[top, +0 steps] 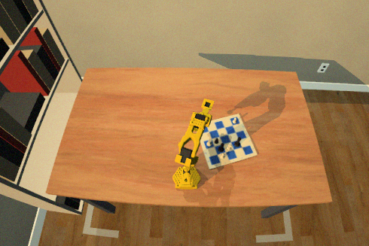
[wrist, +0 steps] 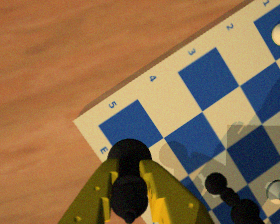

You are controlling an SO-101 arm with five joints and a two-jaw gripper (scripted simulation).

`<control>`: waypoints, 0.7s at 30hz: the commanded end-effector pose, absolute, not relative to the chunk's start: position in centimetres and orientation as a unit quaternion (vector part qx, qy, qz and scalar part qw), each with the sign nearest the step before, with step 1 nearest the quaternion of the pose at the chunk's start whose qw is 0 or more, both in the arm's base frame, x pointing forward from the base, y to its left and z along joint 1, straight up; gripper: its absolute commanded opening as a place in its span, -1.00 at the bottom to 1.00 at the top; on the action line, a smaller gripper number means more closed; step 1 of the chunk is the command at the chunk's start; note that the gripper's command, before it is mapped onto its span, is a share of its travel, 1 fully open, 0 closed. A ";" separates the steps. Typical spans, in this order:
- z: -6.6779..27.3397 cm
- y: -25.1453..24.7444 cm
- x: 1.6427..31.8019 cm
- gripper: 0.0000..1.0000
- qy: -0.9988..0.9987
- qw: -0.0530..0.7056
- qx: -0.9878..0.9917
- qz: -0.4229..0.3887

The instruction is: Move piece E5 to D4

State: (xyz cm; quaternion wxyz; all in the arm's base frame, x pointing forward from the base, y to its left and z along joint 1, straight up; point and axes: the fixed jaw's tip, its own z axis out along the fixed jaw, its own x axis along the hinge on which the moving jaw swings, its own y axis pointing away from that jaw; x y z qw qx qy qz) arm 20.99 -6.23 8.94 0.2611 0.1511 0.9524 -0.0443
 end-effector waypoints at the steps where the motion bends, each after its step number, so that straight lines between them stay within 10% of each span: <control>1: 9.7 -6.5 20.9 -1.00 0.950 0.266 0.154 -0.047; 21: 10.1 -8.4 19.9 -1.00 0.942 0.263 0.201 -0.060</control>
